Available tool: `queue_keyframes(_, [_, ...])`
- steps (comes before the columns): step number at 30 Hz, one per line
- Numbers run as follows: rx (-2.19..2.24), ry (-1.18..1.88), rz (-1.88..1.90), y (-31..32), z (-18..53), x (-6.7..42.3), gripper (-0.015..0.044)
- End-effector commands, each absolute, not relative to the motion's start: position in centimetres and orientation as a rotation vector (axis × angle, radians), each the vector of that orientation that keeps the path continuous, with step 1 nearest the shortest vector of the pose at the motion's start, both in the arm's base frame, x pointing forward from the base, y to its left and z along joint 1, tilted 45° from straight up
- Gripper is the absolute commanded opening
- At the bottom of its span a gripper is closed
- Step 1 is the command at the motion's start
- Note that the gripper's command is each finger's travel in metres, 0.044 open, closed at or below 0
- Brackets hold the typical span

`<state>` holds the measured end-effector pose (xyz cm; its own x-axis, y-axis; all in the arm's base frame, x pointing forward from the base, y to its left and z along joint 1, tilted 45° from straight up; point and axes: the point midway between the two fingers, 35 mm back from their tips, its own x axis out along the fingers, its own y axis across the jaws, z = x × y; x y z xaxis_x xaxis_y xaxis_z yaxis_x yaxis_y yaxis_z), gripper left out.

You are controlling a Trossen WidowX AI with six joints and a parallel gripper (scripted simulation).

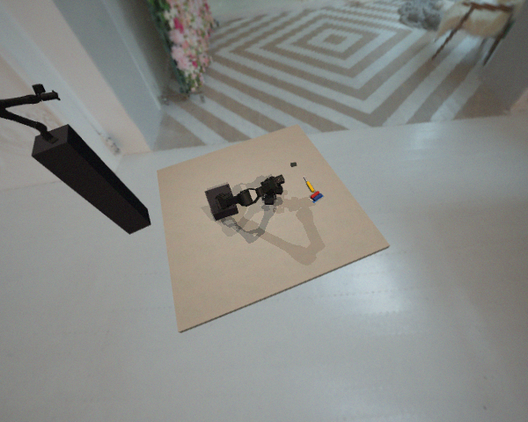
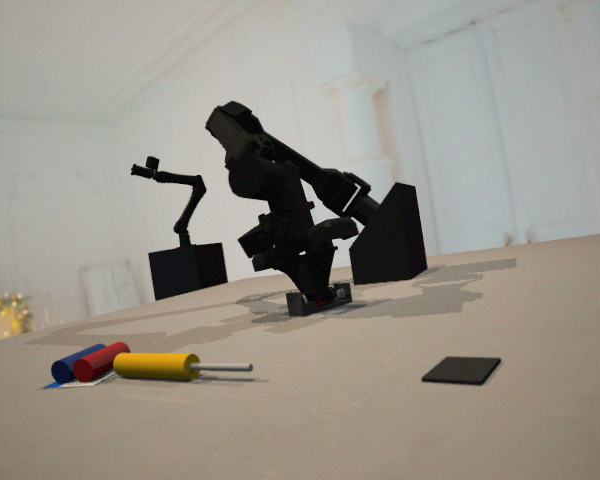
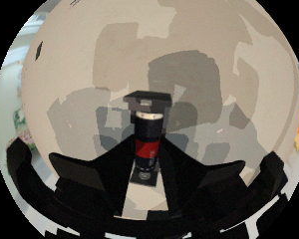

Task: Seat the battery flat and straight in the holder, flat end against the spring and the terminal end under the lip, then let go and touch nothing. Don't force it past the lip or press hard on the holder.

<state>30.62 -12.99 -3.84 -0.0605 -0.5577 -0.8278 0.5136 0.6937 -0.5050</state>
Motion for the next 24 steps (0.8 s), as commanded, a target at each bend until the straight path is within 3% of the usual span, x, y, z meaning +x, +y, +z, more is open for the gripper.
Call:
queue_keyframes(1, [-0.043, 1.383, -0.873, -13.1, -3.9, 30.7, 0.0072])
queue_keyframes(10, [-0.043, 1.382, -0.874, -13.1, -3.9, 30.7, 0.0072])
queue_keyframes(14, [-0.043, 1.382, -0.874, -13.1, -3.9, 30.7, 0.0175])
queue_keyframes(24, [-0.039, 1.378, -0.876, -12.1, -2.8, 30.9, 0.0175])
